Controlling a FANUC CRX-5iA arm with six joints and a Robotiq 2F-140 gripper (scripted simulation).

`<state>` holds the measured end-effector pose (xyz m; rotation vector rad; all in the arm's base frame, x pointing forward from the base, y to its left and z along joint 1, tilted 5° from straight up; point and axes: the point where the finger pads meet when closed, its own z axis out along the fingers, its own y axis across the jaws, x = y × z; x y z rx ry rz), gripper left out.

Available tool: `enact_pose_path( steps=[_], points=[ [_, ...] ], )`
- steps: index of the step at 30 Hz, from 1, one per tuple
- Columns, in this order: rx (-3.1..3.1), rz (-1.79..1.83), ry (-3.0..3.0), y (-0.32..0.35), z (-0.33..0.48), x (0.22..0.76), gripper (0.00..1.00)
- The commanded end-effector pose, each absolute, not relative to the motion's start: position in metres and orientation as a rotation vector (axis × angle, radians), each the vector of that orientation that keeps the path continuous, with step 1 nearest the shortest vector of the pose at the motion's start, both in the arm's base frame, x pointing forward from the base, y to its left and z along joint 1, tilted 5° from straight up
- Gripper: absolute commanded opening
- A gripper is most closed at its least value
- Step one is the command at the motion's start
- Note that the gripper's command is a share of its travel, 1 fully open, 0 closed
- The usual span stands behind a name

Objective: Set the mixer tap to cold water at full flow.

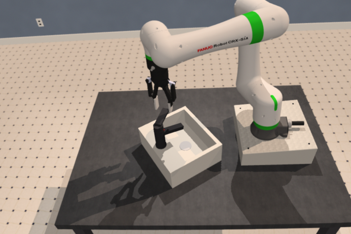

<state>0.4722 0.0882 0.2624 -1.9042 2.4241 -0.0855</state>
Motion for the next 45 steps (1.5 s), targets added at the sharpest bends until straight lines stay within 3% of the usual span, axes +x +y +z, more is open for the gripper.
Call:
enact_pose_path(
  steps=[1, 45],
  points=[
    [-1.904, -0.086, 2.424, 0.088, 0.263, 0.472, 0.42],
    [-1.904, -0.086, 2.424, 0.088, 0.239, 0.474, 0.42]
  ],
)
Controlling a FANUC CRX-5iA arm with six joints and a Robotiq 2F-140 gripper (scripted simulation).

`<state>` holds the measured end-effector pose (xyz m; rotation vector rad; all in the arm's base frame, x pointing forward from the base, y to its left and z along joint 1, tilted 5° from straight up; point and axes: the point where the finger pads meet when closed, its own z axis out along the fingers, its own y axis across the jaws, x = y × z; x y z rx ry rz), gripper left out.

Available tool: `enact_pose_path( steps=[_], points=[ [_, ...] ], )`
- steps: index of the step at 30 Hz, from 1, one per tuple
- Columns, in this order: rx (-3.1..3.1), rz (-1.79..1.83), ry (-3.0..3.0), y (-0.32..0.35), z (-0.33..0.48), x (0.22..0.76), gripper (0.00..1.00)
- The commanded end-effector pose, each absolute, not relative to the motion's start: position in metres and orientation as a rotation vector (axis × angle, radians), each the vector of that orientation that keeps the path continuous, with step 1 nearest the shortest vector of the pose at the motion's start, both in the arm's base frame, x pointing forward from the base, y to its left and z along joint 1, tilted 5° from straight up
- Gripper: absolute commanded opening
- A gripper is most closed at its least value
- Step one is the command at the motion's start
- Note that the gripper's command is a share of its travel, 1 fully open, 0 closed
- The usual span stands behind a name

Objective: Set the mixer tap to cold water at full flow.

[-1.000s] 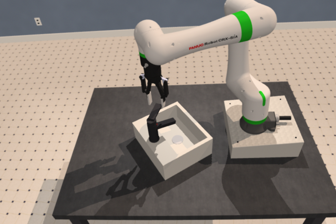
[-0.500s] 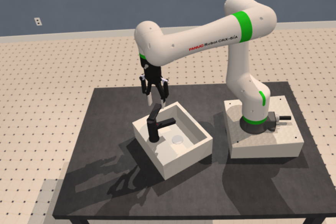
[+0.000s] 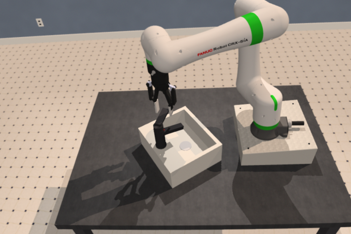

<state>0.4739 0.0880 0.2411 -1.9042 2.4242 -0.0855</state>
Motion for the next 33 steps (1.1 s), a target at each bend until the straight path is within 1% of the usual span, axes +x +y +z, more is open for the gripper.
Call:
enact_pose_path(
  steps=[1, 33],
  points=[
    [-1.904, -0.086, 2.424, 0.088, 0.237, 0.474, 0.42],
    [-1.904, -0.086, 2.424, 0.088, 0.213, 0.476, 0.42]
  ],
)
